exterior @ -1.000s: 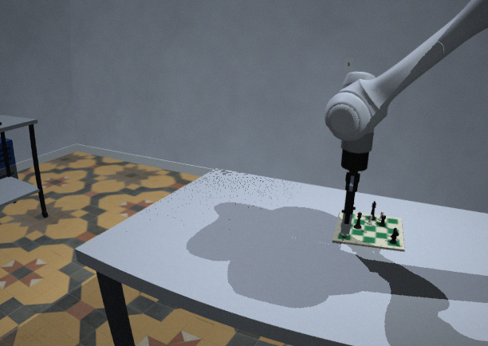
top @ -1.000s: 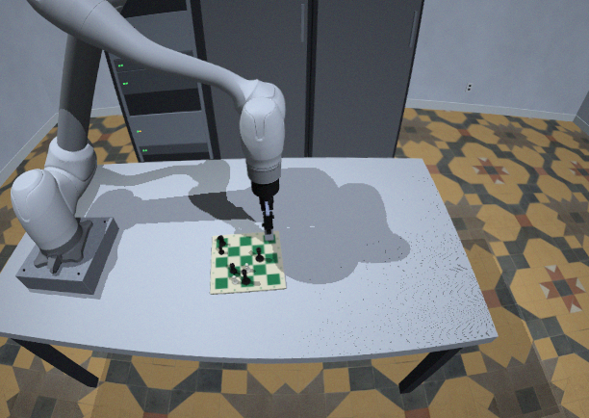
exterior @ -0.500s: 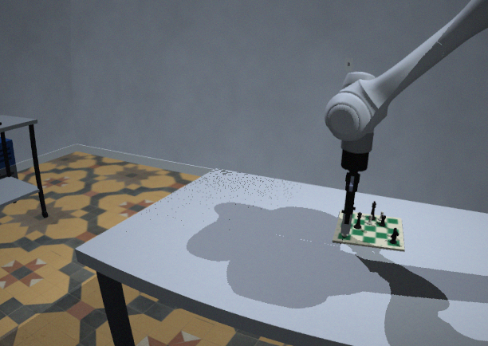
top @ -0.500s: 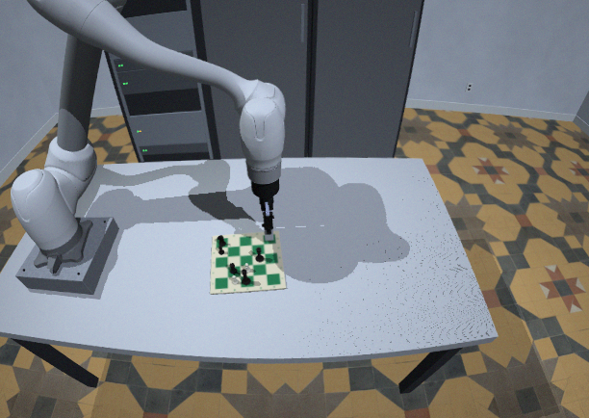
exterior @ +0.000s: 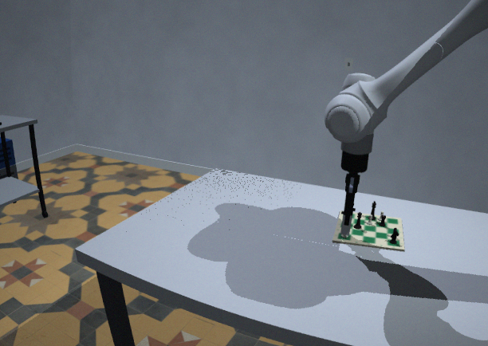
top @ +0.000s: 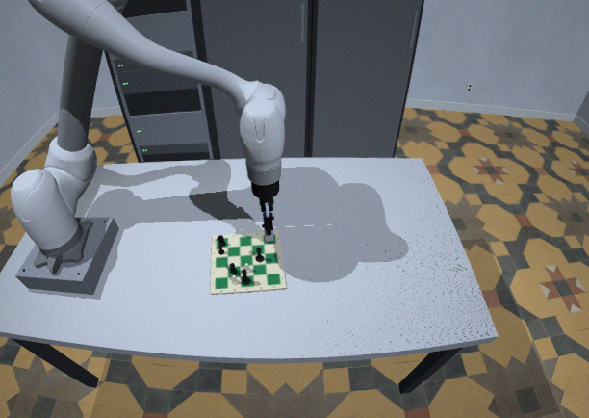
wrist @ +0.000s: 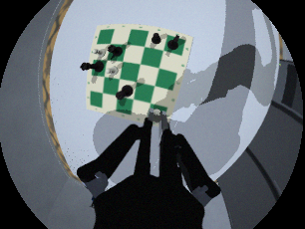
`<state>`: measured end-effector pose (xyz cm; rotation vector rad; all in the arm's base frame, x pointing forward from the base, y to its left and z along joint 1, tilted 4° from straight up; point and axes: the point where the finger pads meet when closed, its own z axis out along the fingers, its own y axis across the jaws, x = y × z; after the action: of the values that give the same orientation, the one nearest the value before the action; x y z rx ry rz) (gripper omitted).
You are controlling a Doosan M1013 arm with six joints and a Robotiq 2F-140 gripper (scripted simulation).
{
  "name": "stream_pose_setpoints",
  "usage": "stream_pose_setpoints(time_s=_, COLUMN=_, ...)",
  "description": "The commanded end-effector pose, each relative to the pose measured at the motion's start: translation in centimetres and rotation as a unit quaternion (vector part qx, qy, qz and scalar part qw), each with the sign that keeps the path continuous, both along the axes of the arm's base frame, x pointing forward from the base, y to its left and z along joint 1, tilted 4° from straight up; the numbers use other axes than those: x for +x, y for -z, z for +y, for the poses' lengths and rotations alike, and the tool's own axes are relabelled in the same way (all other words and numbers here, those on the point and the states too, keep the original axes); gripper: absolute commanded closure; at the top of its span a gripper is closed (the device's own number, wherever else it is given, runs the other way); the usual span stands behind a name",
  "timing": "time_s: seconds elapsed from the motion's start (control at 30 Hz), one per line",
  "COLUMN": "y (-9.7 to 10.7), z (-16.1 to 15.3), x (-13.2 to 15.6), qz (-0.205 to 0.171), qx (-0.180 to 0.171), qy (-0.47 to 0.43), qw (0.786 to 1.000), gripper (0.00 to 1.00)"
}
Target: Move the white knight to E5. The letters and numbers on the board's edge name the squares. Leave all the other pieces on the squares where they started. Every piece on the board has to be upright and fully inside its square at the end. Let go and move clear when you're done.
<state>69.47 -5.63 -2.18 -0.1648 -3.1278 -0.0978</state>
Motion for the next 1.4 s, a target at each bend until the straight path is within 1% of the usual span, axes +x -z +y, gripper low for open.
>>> stream_pose_setpoints(time_s=0.0, y=0.01, z=0.01, x=0.0, qz=0.0, qx=0.0, qy=0.0, qw=1.0, gripper=1.0)
stream_pose_setpoints(time_s=1.17, y=0.01, z=0.01, x=0.0, qz=0.0, qx=0.0, qy=0.0, qw=1.0, gripper=1.0)
stream_pose_setpoints(time_s=1.2, y=0.01, z=0.01, x=0.0, qz=0.0, qx=0.0, qy=0.0, qw=1.0, gripper=0.95)
stream_pose_setpoints(time_s=1.33, y=0.01, z=0.01, x=0.0, qz=0.0, qx=0.0, qy=0.0, qw=1.0, gripper=0.95)
stream_pose_setpoints(time_s=1.37, y=0.01, z=0.01, x=0.0, qz=0.0, qx=0.0, qy=0.0, qw=1.0, gripper=0.91)
